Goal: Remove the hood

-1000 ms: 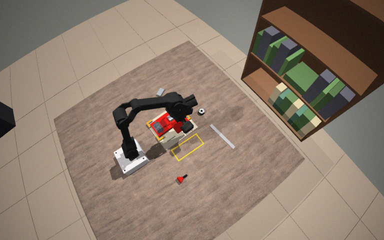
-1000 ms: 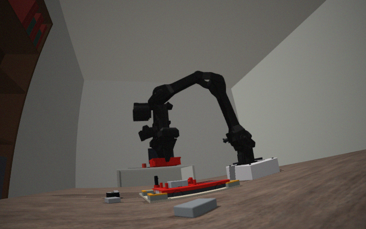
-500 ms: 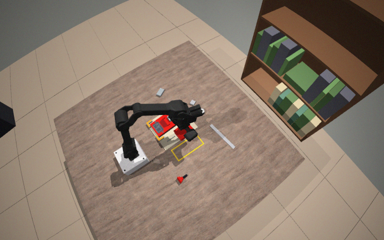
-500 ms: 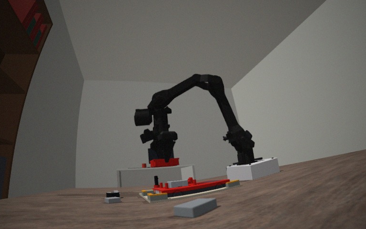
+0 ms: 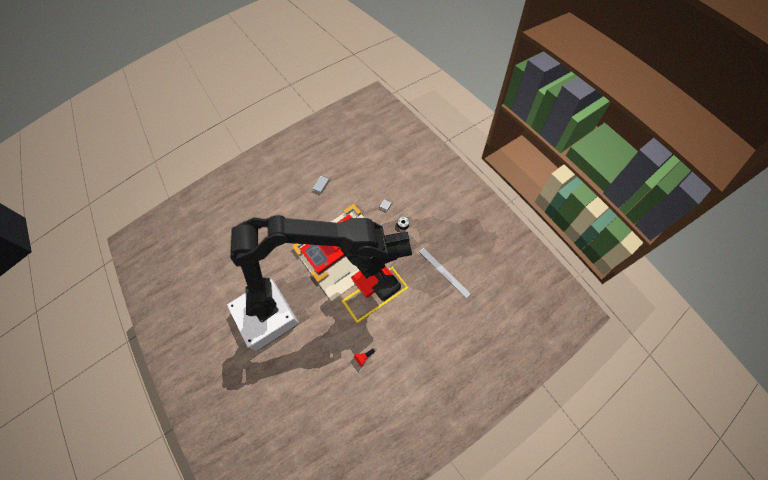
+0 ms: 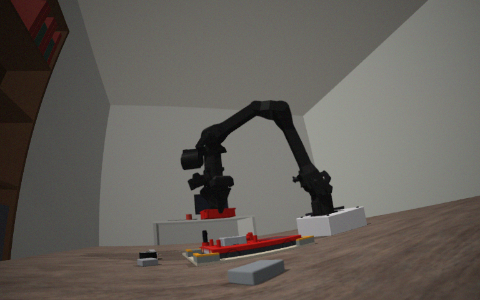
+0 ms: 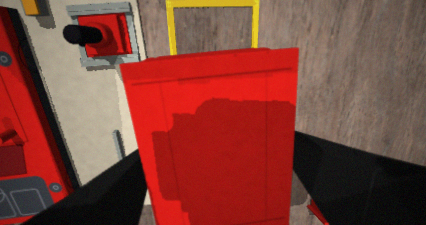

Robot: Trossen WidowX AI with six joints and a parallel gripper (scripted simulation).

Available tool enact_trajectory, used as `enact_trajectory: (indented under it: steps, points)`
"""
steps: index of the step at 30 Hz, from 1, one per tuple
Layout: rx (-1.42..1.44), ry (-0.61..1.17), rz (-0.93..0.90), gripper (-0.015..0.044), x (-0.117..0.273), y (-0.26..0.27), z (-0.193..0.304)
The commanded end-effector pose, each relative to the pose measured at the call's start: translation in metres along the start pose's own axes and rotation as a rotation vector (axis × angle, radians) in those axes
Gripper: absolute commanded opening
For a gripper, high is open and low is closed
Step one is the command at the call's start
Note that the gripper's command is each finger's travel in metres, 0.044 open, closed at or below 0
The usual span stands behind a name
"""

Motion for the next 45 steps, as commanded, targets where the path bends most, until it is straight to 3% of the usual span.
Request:
enact_trajectory:
  steps: [1,45]
  points:
    - [0.004,0.002,-0.005,0.0,0.0,-0.009,0.009]
    - [0.005,0.002,-0.005,0.0,-0.023,-0.012,0.009]
Point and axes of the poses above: the point midway between the two fingers, 35 mm back from their tips, its own x axis back along the fingers, its own y axis across the jaws, z = x × y, the point moved 1 cm from there along x, back along the fingers, and after that the axes turned 13 degrees about x, right-handed, at the moved point
